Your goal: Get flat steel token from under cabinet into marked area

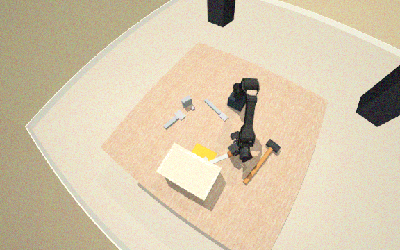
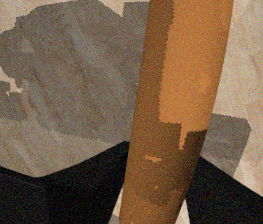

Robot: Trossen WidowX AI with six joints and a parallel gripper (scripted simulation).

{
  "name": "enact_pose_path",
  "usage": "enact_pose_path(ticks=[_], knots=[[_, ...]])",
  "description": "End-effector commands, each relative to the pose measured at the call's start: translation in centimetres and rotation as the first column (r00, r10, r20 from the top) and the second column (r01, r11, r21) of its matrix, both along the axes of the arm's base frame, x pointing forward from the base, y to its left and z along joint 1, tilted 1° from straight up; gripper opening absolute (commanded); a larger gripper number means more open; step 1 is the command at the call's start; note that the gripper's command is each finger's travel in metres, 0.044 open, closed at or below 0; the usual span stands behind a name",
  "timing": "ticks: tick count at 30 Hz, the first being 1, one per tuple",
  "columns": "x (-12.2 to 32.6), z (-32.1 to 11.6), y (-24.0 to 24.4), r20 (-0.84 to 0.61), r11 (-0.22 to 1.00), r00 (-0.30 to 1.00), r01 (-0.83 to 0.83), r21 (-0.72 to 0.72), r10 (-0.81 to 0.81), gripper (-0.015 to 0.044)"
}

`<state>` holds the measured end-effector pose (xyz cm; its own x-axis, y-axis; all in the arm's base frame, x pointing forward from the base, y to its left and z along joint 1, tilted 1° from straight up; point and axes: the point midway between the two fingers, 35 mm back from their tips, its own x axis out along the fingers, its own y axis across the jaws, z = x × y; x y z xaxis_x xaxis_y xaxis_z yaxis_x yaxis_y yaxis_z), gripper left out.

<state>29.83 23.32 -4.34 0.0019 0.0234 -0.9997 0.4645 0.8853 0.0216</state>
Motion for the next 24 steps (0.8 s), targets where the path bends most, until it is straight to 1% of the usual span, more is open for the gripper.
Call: enact_pose_path(ticks=[1, 24], knots=[[-0.8, -0.1, 0.3, 0.000, 1.000, 1.000, -0.001, -0.008, 0.001, 0.0000], [-4.3, -0.1, 2.7, -0.003, 1.000, 1.000, -0.001, -0.006, 0.001, 0.0000]])
